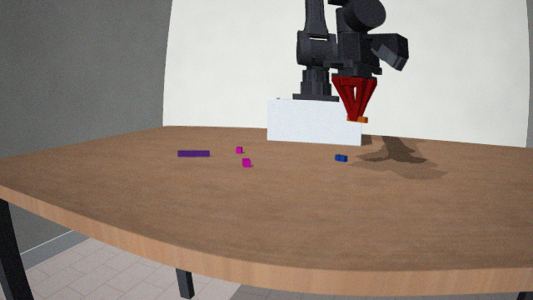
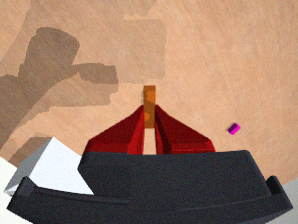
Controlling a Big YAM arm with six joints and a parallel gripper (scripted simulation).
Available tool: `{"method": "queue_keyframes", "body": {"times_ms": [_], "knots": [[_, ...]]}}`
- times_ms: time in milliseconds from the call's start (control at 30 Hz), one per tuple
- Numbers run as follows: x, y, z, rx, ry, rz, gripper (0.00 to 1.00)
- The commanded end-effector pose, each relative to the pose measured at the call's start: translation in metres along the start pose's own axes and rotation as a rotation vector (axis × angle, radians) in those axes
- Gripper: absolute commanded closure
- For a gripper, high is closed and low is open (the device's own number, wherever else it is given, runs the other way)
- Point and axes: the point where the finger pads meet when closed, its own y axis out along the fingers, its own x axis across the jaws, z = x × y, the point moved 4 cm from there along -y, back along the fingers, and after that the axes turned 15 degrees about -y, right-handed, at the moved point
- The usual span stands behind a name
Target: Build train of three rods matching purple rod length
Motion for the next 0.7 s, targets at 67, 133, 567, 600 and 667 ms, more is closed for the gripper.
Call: {"method": "queue_keyframes", "body": {"times_ms": [67,133,567,600,667], "knots": [[0.001,0.024,-0.005,-0.006,0.002,0.011,0.96],[0.001,0.033,-0.005,-0.006,0.002,0.011,0.96],[0.001,0.058,-0.005,-0.009,0.002,0.015,0.96],[-0.002,0.052,-0.007,-0.022,0.002,0.03,0.96],[-0.002,0.051,-0.008,-0.024,0.002,0.033,0.96]]}}
